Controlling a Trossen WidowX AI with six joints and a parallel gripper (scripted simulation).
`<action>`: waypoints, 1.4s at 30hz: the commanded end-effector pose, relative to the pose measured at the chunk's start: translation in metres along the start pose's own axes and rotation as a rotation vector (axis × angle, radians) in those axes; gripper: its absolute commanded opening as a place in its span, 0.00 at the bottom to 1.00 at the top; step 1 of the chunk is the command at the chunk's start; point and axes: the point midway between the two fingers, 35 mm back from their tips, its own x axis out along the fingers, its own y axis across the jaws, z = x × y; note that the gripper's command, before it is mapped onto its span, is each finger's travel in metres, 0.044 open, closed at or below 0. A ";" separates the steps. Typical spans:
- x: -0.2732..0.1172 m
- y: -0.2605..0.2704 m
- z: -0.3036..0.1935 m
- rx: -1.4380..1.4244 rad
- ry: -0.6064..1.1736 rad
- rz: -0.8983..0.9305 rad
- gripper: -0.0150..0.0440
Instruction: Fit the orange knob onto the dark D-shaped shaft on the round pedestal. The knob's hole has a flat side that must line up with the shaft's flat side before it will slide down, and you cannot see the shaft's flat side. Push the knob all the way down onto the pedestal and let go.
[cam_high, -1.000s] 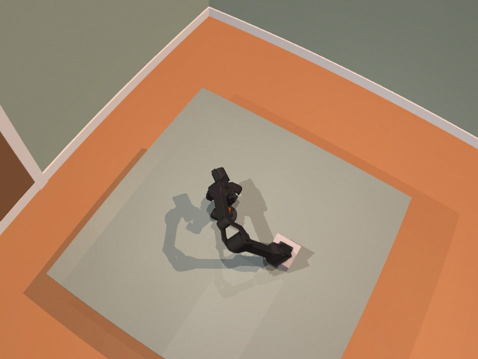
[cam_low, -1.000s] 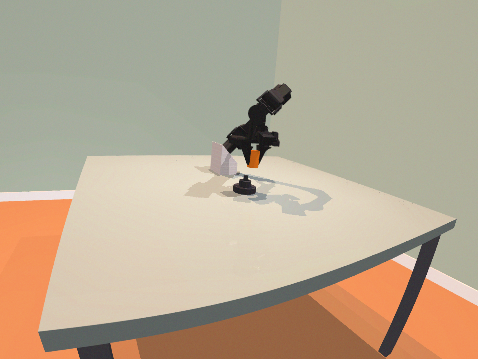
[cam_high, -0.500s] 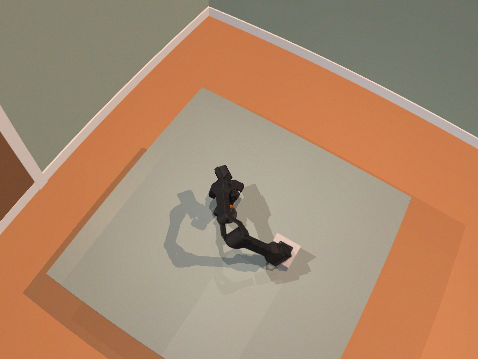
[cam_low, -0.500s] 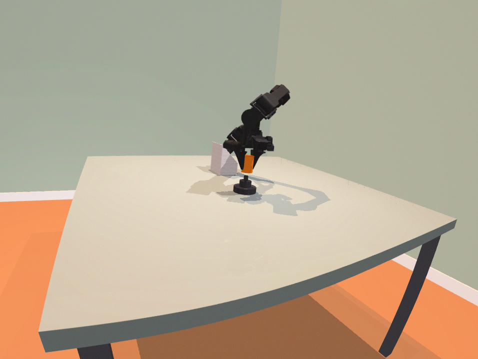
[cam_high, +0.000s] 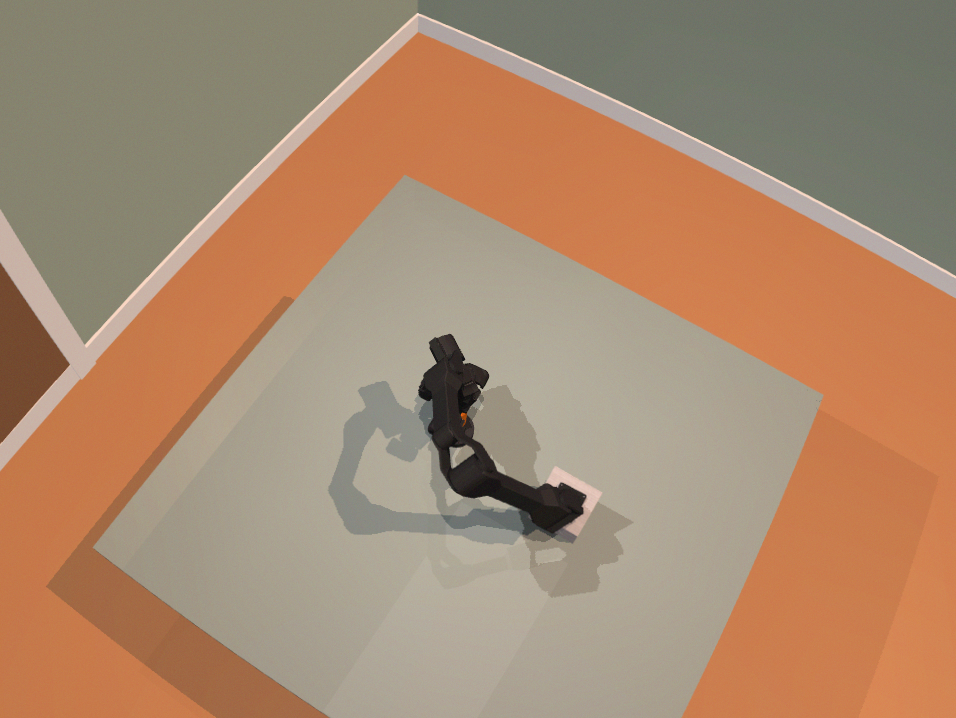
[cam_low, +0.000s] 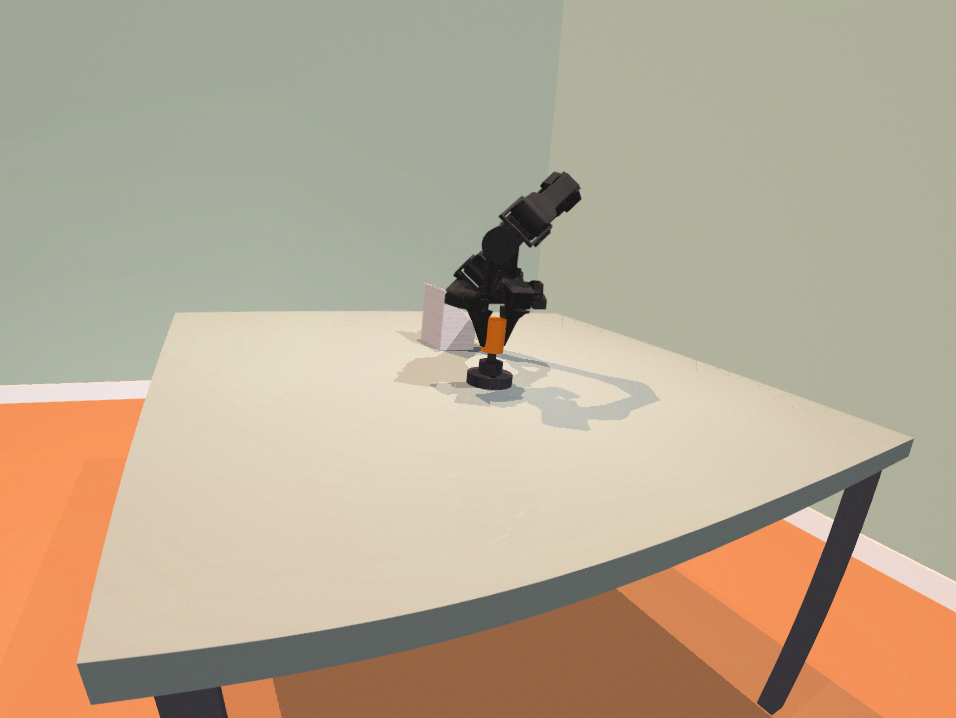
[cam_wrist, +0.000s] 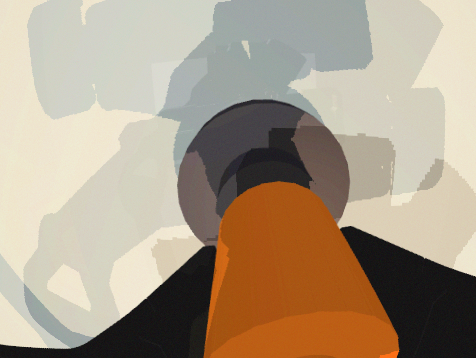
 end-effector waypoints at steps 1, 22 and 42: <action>0.001 0.000 0.000 0.000 -0.002 0.002 0.25; -0.001 0.002 -0.001 0.000 -0.002 0.002 0.25; -0.001 -0.002 0.002 -0.210 -0.002 0.001 0.25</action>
